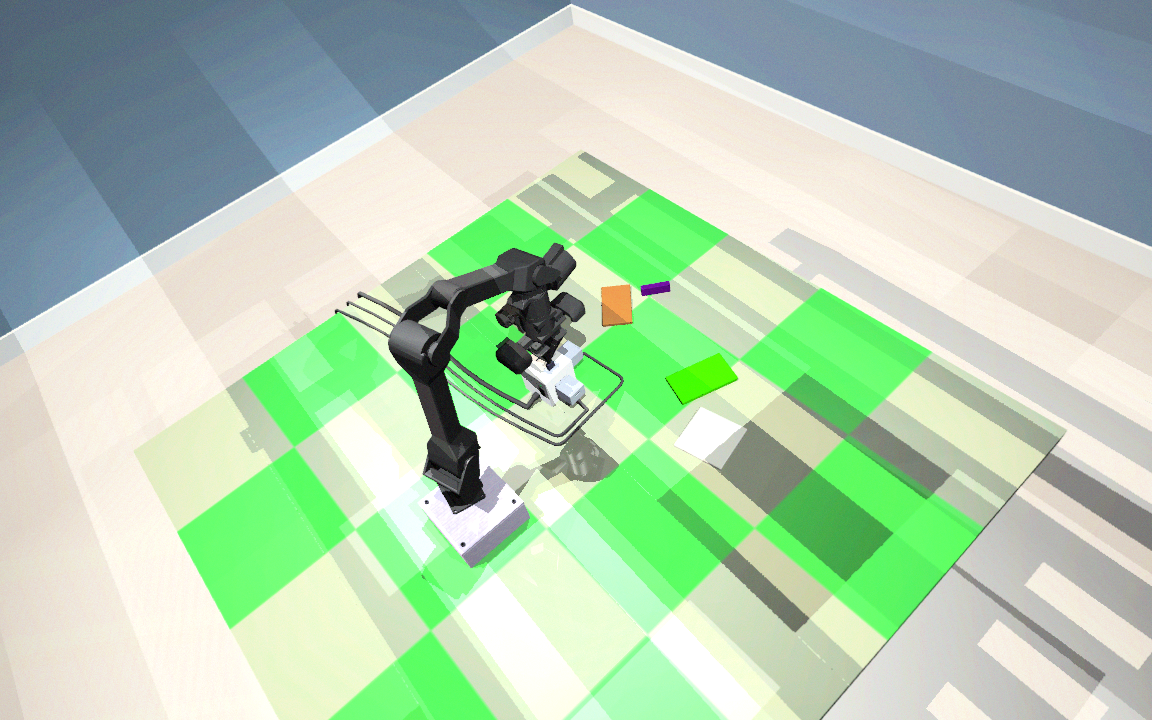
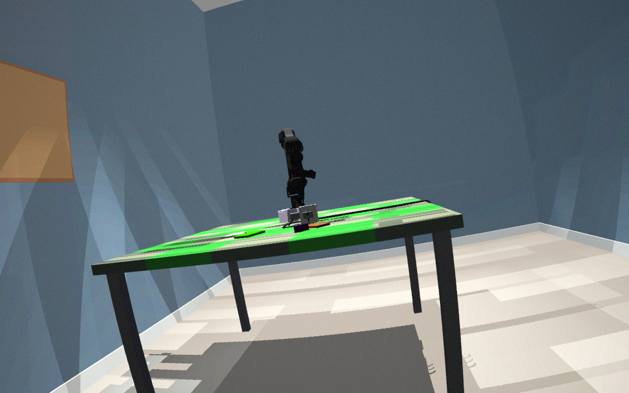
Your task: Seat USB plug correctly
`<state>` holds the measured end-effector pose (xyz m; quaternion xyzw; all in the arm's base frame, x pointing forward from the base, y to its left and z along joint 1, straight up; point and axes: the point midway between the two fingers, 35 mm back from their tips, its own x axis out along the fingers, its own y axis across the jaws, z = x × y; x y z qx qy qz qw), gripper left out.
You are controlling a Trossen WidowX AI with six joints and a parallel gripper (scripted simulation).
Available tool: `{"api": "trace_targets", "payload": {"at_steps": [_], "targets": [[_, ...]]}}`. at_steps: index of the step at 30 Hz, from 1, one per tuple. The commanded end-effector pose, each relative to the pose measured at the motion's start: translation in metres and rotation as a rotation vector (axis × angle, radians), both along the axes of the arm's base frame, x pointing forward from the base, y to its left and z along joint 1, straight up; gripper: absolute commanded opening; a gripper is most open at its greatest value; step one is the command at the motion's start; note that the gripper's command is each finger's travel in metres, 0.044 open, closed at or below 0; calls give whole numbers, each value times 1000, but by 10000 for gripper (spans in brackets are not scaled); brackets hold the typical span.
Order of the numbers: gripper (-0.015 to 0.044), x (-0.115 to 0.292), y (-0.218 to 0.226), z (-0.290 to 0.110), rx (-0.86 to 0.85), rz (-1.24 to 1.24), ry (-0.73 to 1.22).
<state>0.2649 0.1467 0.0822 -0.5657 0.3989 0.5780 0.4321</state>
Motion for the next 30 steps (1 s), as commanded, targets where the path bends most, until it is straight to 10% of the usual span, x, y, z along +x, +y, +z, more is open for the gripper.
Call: {"api": "trace_targets", "payload": {"at_steps": [1,5,30], "targets": [[0,0,0,-2,0,-3,2],[95,0,0,0,0,0,0],[95,0,0,7,0,0,0]]}}
